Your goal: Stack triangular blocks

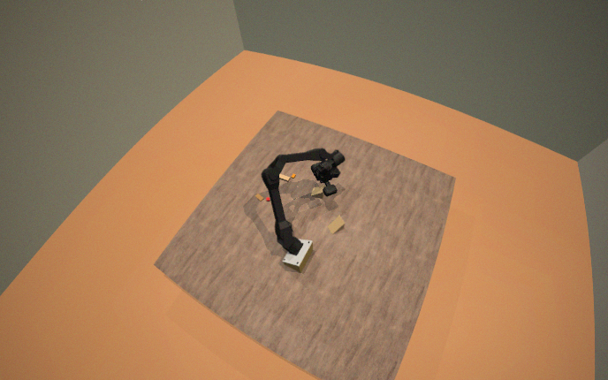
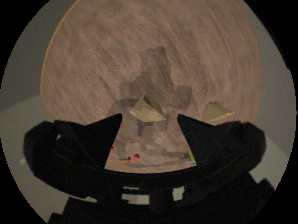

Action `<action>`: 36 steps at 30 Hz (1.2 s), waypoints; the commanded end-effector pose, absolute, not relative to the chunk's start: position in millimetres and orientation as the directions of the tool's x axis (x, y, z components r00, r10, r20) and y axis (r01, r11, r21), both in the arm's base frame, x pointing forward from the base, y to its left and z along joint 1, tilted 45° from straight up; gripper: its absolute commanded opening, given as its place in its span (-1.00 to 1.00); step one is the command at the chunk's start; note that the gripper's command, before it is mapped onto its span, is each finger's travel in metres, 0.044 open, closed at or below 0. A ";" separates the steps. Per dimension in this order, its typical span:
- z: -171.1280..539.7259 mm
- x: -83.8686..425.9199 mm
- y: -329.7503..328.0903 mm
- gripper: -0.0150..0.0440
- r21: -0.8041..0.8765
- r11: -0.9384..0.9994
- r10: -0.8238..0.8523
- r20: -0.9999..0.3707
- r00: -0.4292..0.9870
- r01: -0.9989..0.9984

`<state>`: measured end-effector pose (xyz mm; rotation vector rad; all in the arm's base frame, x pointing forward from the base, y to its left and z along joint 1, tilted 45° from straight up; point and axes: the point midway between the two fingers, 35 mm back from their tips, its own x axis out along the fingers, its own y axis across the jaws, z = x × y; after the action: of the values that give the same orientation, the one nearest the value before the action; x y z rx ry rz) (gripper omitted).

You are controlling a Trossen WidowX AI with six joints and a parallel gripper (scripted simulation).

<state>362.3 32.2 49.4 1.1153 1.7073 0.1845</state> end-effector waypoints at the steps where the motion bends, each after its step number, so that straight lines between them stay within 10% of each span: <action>1: 44.4 363.0 18.8 1.00 0.812 0.580 0.811 -0.583 -0.046 -0.066; 17: 42.0 364.3 5.8 1.00 0.674 0.360 0.861 -0.506 -0.048 -0.645; 36: 40.5 367.7 -7.9 1.00 0.101 0.015 0.909 -0.416 -0.028 -0.995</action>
<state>364.6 0.7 43.5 0.1646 0.9696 1.2905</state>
